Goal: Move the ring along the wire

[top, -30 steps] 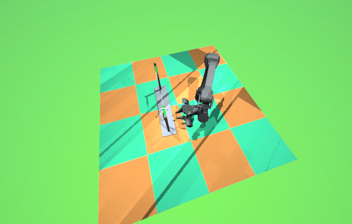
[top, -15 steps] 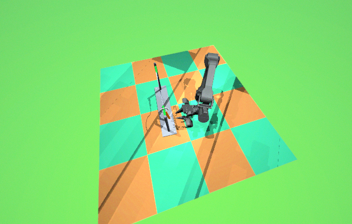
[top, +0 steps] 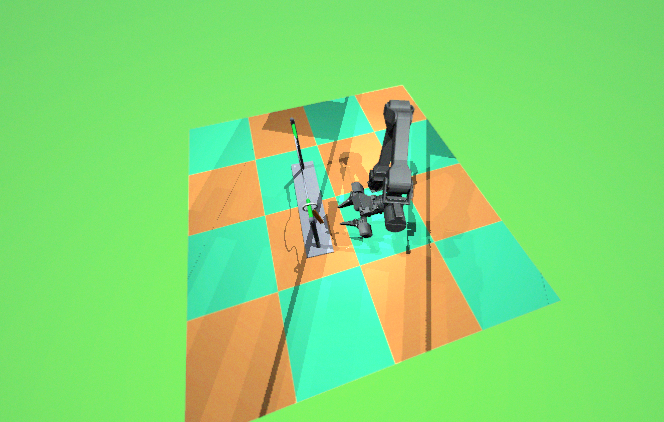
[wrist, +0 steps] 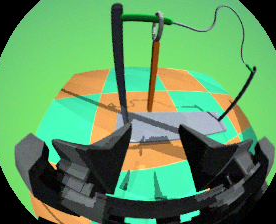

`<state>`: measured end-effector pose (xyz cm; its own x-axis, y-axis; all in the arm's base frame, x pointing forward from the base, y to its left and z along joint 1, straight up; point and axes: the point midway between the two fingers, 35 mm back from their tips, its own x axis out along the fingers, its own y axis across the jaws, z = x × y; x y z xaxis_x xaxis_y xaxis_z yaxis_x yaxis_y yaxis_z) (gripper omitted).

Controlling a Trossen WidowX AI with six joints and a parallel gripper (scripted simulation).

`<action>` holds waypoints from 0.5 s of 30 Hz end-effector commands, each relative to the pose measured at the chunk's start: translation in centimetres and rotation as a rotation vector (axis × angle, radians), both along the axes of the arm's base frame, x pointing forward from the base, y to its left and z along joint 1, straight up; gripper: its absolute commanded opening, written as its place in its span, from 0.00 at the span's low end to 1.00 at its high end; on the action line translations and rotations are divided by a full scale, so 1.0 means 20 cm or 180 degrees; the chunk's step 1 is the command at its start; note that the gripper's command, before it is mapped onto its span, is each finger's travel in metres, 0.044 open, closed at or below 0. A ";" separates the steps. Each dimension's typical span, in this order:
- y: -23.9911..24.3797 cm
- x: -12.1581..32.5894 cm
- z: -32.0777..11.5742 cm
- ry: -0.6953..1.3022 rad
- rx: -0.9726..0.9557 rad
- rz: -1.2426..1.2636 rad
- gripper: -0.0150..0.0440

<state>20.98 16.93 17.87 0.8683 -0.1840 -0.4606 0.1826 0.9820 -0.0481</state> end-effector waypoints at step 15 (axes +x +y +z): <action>0.01 -0.06 0.06 -0.0047 0.0019 0.0010 1.00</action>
